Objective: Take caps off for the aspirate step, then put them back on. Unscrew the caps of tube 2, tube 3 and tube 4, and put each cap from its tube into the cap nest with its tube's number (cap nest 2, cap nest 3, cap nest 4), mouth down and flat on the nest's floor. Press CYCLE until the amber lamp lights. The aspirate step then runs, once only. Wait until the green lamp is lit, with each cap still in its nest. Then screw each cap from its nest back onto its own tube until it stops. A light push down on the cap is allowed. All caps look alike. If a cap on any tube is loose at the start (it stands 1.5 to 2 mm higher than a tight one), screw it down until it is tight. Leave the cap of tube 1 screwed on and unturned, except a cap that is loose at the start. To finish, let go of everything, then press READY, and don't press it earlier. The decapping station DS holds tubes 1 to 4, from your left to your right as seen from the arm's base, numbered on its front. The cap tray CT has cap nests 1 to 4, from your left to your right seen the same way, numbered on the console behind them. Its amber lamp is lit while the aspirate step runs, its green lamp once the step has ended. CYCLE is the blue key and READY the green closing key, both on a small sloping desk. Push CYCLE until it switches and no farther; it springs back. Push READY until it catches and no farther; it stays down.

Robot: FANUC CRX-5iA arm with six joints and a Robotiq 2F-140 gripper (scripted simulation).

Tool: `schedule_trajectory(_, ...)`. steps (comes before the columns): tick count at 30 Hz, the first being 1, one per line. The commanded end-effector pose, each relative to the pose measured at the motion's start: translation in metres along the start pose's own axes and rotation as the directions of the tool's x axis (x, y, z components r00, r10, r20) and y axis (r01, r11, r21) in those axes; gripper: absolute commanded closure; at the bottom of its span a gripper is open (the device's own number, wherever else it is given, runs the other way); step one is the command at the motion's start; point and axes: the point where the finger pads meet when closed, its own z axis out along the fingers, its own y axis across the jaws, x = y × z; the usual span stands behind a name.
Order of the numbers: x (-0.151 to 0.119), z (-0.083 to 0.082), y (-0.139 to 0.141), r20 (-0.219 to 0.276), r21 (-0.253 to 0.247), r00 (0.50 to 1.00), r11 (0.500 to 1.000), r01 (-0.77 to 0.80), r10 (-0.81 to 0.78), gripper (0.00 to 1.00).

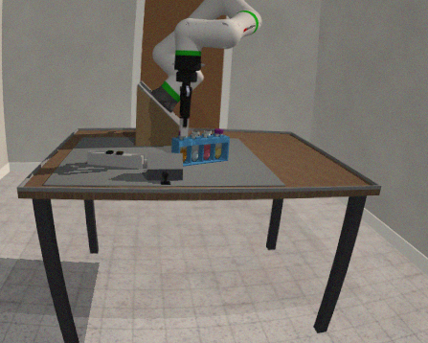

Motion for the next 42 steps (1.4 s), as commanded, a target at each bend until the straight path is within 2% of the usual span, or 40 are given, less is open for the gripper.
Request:
schedule_trajectory(1,0.0002,-0.0001,0.0000,0.005,0.004,0.971,0.971,0.240,-0.240,1.00)
schedule_trajectory(2,0.0002,-0.0001,0.0000,0.004,0.004,0.958,0.958,0.288,-0.288,1.00)
schedule_trajectory(4,0.0002,-0.0001,0.0000,0.004,0.004,0.958,0.958,0.288,-0.288,1.00)
schedule_trajectory(8,0.0002,-0.0002,0.0000,0.003,0.005,0.881,0.881,0.473,-0.473,1.00)
schedule_trajectory(12,0.0002,-0.0002,0.0000,0.002,0.005,0.770,0.770,0.638,-0.638,1.00)
schedule_trajectory(16,0.0002,-0.0003,0.0000,0.001,0.006,0.630,0.630,0.777,-0.777,1.00)
schedule_trajectory(24,0.0002,-0.0003,0.0000,0.001,0.006,0.630,0.630,0.777,-0.777,1.00)
schedule_trajectory(25,0.0002,-0.0003,0.0000,0.001,0.006,0.630,0.630,0.777,-0.777,0.65)
schedule_trajectory(35,0.0002,-0.0003,0.0000,0.001,0.006,0.630,0.630,0.777,-0.777,0.65)
schedule_trajectory(36,0.0002,-0.0003,0.0000,0.002,0.006,0.692,0.692,0.722,-0.722,0.65)
schedule_trajectory(38,0.0002,-0.0003,0.0000,0.002,0.006,0.692,0.692,0.722,-0.722,0.65)
schedule_trajectory(41,0.0002,-0.0003,0.0000,0.003,0.005,0.849,0.849,0.528,-0.528,0.65)
schedule_trajectory(42,0.0002,-0.0003,0.0000,0.003,0.005,0.849,0.849,0.528,-0.528,0.65)
